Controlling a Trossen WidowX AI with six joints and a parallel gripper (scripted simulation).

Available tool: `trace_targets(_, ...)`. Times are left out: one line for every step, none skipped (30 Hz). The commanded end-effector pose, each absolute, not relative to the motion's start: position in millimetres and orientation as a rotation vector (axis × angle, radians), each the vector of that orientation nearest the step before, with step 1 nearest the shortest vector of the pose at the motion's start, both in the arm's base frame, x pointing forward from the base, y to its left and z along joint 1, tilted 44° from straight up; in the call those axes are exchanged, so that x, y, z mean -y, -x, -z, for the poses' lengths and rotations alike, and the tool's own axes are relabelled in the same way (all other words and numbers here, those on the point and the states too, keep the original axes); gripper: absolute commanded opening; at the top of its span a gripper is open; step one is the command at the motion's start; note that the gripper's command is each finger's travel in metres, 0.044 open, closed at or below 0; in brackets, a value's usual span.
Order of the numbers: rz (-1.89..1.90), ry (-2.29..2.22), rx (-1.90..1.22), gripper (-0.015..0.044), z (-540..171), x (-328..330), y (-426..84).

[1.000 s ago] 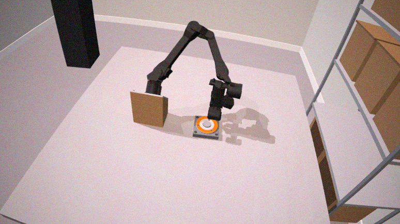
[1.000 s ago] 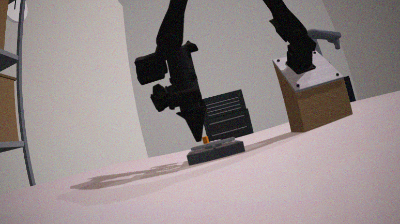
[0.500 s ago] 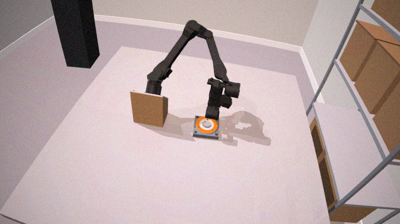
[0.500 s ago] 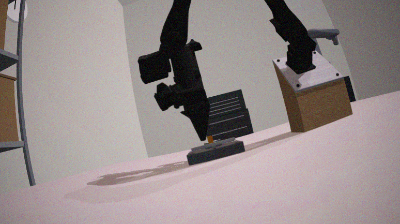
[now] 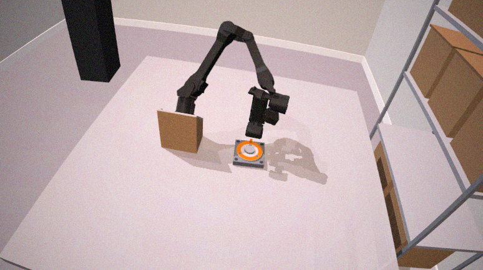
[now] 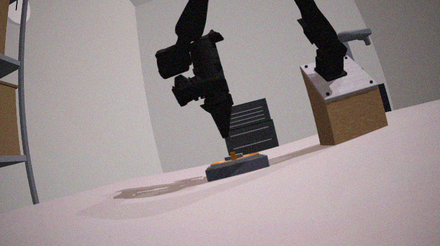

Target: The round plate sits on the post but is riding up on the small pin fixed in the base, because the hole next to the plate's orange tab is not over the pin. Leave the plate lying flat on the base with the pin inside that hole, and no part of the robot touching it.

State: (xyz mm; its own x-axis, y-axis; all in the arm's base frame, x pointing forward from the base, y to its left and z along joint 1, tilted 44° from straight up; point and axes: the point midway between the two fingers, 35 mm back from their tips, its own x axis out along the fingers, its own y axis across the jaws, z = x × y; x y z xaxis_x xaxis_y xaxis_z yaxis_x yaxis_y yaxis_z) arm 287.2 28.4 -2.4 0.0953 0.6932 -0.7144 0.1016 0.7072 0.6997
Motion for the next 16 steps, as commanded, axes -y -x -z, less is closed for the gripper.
trace_targets(-0.500,-0.689,-1.421,0.0000,-5.1,-21.3,-285.9)
trace_targets(-0.497,-0.705,-1.429,0.0000,0.6,-26.4,-286.6)
trace_targets(-0.497,-0.705,-1.429,0.0000,0.6,-26.4,-286.6)
trace_targets(-0.497,-0.705,-1.429,0.0000,0.6,-26.4,-286.6)
trace_targets(-0.497,-0.705,-1.429,0.0000,0.6,-26.4,-286.6)
trace_targets(-0.497,-0.705,-1.429,0.0000,0.6,-26.4,-286.6)
trace_targets(-0.497,-0.705,-1.429,0.0000,0.6,-26.4,-286.6)
trace_targets(-0.497,-0.705,-1.429,0.0000,0.6,-26.4,-286.6)
trace_targets(-0.497,-0.705,-1.429,0.0000,0.6,-26.4,-286.6)
trace_targets(-0.497,-0.705,-1.429,0.0000,0.6,-26.4,-286.6)
trace_targets(-0.497,-0.705,-1.429,0.0000,0.6,-26.4,-286.6)
trace_targets(-0.497,-0.705,-1.429,0.0000,0.6,-26.4,-286.6)
trace_targets(-0.497,-0.705,-1.429,0.0000,0.6,-26.4,-286.6)
trace_targets(-0.497,-0.705,-1.429,0.0000,0.6,-26.4,-286.6)
trace_targets(-0.497,-0.705,-1.429,0.0000,0.6,-26.4,-286.6)
trace_targets(-0.497,-0.705,-1.429,0.0000,0.6,-26.4,-286.6)
